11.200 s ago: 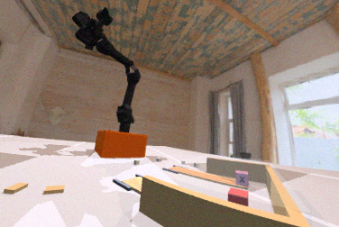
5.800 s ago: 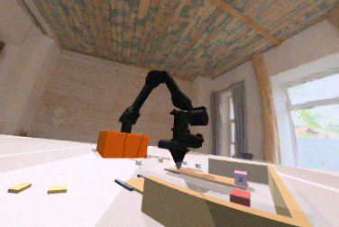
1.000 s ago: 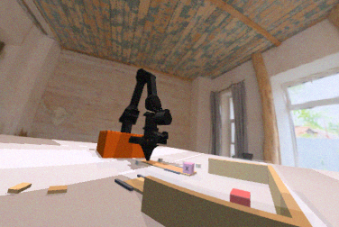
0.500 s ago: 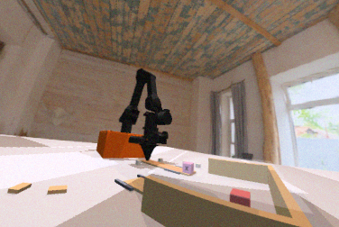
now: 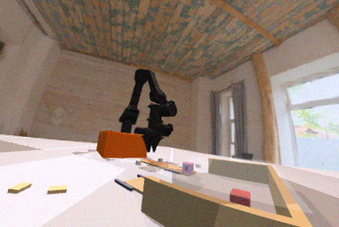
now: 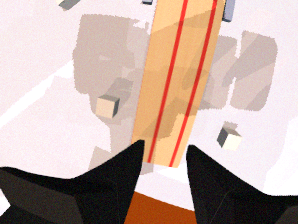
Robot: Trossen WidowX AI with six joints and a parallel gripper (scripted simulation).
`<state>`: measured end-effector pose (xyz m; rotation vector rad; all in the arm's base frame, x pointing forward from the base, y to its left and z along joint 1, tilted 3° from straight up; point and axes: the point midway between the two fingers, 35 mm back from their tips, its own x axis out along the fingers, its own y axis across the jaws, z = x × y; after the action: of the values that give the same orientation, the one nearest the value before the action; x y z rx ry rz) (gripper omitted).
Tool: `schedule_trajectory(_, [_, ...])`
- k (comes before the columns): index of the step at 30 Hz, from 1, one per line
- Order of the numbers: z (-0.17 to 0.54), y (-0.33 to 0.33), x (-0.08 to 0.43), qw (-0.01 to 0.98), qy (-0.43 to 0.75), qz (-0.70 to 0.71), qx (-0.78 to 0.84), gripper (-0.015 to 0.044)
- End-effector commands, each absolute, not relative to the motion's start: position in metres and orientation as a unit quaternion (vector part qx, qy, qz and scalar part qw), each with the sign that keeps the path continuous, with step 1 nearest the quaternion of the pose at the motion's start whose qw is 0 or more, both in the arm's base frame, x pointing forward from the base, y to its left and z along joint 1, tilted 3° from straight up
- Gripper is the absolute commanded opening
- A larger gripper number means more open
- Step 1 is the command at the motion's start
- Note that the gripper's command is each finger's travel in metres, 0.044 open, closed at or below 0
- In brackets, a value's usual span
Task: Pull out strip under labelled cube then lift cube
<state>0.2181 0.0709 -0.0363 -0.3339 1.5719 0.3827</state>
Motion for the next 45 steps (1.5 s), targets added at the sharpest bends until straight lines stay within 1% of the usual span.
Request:
schedule_trajectory(1, [-0.034, 0.075, 0.233, 0.679, 0.695, 0.178, -0.156, 0.0236])
schedule_trajectory(9, [-0.033, 0.083, 0.260, 0.680, 0.694, 0.179, -0.156, 0.0440])
schedule_trajectory(45, [-0.018, 0.121, 0.381, 0.683, 0.691, 0.179, -0.156, 0.0440])
